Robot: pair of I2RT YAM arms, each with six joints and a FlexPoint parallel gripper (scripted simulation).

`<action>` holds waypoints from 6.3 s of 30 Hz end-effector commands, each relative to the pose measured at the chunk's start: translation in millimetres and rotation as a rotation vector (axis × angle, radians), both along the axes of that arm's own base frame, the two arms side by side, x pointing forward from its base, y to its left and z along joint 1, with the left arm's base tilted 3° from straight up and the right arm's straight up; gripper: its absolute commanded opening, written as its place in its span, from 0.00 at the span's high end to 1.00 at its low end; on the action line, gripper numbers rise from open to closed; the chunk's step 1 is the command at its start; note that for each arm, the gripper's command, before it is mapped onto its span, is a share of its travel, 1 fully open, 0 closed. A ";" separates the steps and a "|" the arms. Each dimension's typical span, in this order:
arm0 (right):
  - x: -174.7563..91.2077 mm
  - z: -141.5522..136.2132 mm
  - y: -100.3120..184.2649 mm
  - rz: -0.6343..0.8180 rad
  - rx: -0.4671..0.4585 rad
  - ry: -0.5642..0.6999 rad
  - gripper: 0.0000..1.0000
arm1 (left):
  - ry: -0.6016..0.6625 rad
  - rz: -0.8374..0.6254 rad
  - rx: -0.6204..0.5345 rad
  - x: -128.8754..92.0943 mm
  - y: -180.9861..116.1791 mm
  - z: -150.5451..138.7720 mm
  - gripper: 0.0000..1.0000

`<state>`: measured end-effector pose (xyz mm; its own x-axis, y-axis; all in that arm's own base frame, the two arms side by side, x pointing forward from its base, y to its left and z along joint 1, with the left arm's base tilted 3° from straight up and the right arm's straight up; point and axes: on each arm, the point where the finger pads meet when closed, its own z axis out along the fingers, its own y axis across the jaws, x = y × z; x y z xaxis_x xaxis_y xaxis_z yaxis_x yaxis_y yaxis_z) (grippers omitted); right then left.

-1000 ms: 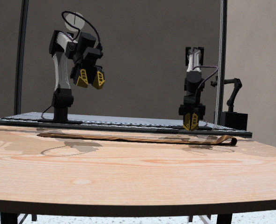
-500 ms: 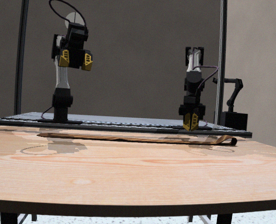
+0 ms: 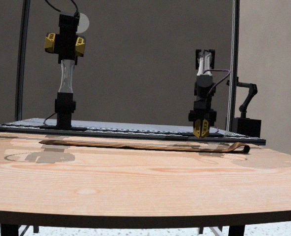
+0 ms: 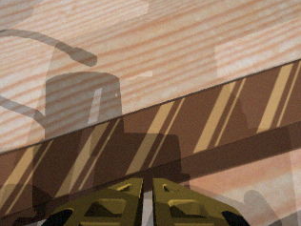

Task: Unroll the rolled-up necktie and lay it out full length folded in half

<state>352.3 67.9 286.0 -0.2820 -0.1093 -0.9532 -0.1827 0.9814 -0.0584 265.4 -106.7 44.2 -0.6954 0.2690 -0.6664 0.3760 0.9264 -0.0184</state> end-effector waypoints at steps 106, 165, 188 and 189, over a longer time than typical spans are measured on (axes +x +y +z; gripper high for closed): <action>24.9 111.3 -66.3 -0.170 0.086 -0.284 0.00 | -0.654 0.293 -0.114 89.8 84.5 281.8 0.27; 24.9 111.3 -66.3 -0.170 0.086 -0.284 0.00 | -0.818 0.367 -0.142 111.9 105.6 351.5 0.00; 24.9 111.3 -66.3 -0.170 0.086 -0.284 0.00 | -0.749 0.379 -0.132 104.8 108.5 323.8 0.17; 24.9 111.3 -66.3 -0.170 0.086 -0.284 0.00 | -0.741 0.381 -0.130 103.9 108.8 320.5 0.18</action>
